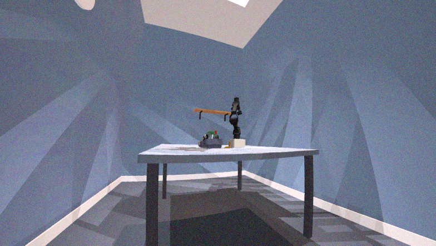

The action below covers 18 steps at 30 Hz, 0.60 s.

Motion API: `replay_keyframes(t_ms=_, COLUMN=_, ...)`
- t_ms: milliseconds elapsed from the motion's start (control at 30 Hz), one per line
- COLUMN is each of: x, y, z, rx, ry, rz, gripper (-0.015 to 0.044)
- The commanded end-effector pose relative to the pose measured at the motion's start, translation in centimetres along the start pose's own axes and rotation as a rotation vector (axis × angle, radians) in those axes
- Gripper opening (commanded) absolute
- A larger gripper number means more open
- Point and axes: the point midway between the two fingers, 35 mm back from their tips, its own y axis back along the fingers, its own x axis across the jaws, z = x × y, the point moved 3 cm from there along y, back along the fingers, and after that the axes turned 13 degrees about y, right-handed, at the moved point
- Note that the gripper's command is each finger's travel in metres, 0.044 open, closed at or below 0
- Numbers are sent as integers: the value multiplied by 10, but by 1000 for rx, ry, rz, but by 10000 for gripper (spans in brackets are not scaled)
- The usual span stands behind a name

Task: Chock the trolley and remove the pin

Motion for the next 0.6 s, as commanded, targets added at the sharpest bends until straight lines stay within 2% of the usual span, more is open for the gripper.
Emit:
replay_keyframes(t_ms=0, x=0, y=-1, z=1, rx=-5, ry=-6, rz=0, gripper=374)
replay_keyframes(t_ms=233, x=5, y=-19, z=23, rx=-189, ry=-244, rz=25, gripper=190)
replay_keyframes(t_ms=567, x=6, y=-37, z=68, rx=-465, ry=-604, rz=147, gripper=190)
